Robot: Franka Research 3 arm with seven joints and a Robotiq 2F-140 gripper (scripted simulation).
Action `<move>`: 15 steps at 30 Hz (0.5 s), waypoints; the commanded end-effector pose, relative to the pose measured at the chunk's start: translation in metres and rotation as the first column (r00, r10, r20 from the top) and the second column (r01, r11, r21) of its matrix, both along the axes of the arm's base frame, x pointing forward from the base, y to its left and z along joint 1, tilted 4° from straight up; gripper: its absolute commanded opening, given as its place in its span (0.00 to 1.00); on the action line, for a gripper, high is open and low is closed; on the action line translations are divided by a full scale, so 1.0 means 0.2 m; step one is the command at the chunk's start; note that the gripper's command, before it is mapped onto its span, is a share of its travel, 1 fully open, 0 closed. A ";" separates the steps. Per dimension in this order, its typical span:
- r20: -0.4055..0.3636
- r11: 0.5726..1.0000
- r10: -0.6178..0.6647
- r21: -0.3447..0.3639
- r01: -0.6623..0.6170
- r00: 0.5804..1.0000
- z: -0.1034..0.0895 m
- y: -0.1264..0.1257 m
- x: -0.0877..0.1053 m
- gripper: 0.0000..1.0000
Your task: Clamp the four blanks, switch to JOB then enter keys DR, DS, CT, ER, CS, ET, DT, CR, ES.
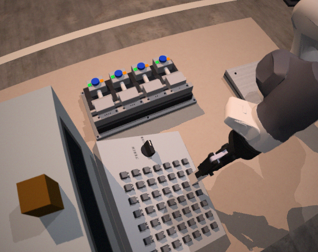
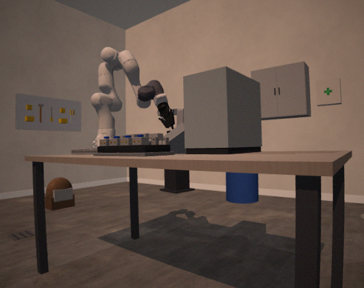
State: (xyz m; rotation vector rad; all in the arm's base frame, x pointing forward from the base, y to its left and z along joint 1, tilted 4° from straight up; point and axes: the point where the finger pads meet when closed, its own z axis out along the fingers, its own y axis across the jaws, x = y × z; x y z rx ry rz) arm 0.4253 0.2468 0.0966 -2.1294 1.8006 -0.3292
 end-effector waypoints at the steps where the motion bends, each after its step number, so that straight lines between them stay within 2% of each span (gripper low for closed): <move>1: 0.009 1.000 -0.026 0.017 0.026 1.000 -0.01 0.01 0.01 0.00; 15: 0.009 1.000 -0.026 0.016 0.026 1.000 -0.08 0.02 0.04 0.00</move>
